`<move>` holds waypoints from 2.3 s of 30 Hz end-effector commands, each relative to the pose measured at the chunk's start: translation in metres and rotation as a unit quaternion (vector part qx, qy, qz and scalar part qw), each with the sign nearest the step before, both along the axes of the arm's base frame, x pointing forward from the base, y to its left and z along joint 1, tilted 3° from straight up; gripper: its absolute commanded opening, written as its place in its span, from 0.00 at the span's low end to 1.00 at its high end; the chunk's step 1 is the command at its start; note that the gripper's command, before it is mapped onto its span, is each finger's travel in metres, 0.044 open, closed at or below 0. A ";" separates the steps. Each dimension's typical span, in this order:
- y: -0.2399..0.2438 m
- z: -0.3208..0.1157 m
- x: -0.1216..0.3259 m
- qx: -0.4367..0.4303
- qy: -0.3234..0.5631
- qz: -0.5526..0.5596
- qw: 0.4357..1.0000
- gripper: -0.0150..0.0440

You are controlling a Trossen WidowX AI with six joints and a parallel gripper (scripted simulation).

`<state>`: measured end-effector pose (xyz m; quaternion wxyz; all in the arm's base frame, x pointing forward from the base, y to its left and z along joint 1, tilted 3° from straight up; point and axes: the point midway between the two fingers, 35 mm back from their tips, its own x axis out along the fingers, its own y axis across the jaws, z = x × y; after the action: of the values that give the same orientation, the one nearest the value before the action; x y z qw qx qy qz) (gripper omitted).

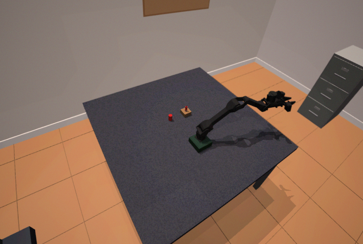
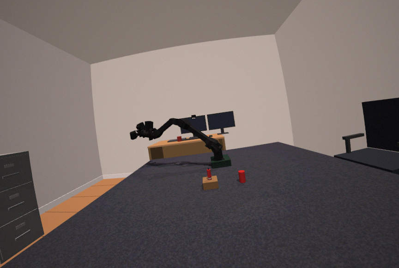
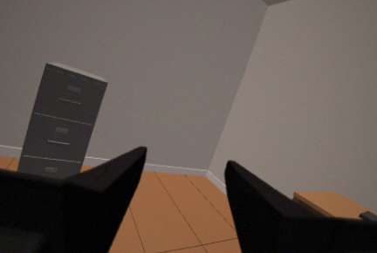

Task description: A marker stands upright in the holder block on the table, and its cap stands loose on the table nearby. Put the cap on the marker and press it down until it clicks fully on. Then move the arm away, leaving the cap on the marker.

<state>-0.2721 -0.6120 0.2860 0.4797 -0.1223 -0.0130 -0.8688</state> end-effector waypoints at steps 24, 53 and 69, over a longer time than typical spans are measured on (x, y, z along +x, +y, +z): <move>0.014 -0.069 0.418 0.255 -0.080 0.336 0.903 0.68; 0.359 -0.133 0.683 0.542 0.038 0.553 0.632 0.68; 0.601 -0.153 0.637 0.662 0.229 0.568 0.432 0.68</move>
<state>0.3920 -0.0617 0.1374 0.8109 0.1002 0.5625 -0.1267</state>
